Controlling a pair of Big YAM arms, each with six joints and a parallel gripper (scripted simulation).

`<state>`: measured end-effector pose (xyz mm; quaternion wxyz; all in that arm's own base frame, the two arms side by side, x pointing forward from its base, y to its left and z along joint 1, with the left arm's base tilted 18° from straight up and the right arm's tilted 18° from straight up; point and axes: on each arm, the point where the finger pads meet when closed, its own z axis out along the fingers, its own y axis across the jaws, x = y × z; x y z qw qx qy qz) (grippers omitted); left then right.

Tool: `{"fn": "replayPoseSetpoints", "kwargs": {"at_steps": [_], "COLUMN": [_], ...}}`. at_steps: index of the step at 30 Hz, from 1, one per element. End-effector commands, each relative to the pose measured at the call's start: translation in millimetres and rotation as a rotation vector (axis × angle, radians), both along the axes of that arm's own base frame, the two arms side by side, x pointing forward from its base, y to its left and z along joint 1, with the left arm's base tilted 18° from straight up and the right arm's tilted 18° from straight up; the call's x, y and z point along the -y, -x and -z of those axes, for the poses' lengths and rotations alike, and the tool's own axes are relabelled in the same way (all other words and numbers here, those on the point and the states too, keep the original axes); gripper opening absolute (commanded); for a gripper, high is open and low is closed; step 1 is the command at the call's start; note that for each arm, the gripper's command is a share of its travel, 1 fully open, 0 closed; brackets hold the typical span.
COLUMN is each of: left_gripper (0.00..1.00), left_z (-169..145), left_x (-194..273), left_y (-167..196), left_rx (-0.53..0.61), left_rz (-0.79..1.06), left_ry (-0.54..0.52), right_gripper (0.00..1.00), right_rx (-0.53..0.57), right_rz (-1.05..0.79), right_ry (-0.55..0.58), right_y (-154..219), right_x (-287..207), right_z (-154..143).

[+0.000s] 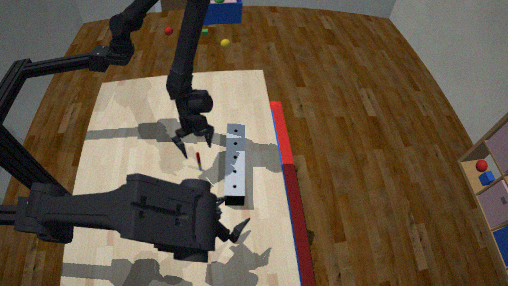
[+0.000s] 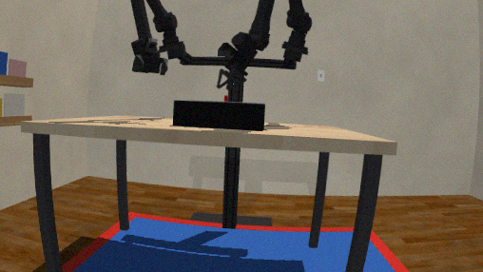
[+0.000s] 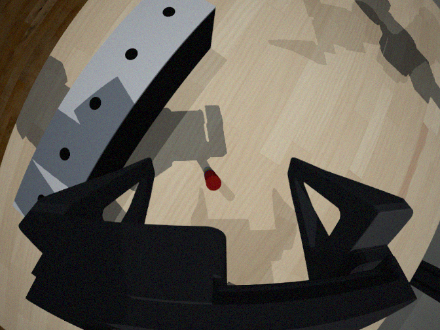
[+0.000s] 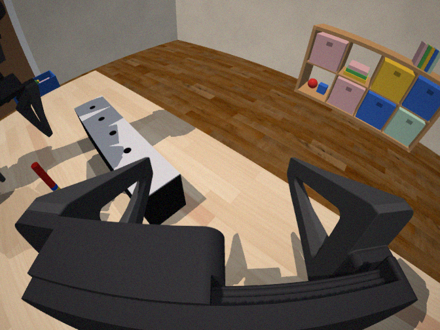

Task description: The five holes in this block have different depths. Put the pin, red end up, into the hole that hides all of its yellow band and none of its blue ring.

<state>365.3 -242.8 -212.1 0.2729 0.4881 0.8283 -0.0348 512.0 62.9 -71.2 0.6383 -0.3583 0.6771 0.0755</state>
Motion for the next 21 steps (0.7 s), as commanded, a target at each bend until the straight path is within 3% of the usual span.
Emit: {"fn": "replayPoseSetpoints", "kwargs": {"at_steps": [1,6,15,21], "left_gripper": [0.89,0.35,0.35,0.35], "left_z": [-8.3,-7.6,-2.7,8.4], "left_x": [8.6,19.2,15.6,-2.0], "left_y": [-9.8,-15.4,-8.1,-1.2], "left_rx": [-0.071,-0.159,-0.226,-0.242], "left_rz": [-0.188,-0.423,-0.799,-0.917], "left_ry": [0.053,0.044,-0.074,-0.137], "right_gripper": [1.00,1.00,1.00,1.00], "right_rx": [0.032,-0.005,-0.049,-0.064], "right_rz": [-0.086,-0.234,-0.498,-0.588], "right_ry": [0.091,0.124,0.184,0.204], "right_y": [6.2,31.6,72.5,85.3], "right_x": [-11.7,-25.5,-58.2,-66.3], "right_z": [-19.3,-23.9,-33.3,-38.3]}}
